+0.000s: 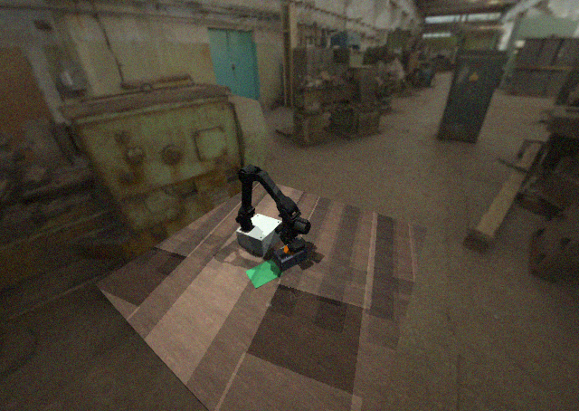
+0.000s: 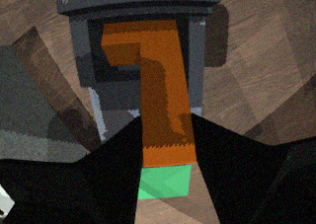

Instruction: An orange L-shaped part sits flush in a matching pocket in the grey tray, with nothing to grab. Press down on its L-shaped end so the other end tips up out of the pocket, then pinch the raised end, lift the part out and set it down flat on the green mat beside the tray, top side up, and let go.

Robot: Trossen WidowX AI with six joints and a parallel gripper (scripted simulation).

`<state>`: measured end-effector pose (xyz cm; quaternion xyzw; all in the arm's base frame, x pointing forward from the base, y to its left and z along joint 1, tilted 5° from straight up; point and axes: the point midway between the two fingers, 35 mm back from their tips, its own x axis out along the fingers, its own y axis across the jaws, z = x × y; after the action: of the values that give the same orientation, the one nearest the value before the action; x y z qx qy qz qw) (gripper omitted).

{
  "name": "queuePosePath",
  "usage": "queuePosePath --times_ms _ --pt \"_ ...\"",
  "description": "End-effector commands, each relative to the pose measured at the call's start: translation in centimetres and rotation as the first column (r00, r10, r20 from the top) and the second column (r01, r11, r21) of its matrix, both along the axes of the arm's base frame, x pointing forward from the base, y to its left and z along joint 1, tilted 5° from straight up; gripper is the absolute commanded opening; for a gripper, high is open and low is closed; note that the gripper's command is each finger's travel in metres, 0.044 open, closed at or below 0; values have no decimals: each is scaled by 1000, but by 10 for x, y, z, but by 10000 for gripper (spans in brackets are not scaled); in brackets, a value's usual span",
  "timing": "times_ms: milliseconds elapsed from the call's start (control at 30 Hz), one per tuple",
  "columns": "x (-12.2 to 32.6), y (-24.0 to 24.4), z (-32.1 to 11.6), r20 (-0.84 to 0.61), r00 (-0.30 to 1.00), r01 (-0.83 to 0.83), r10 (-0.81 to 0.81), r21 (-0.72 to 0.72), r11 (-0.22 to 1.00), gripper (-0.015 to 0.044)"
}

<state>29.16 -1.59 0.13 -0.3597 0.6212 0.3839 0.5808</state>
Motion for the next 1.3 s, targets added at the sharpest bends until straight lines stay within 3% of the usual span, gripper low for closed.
queuePosePath --times_ms 0,1267 --pt "3 0 9 9 1000 -5 5 -3 1000 0" --pt "7 0 70 8 1000 -6 6 -3 1000 0"
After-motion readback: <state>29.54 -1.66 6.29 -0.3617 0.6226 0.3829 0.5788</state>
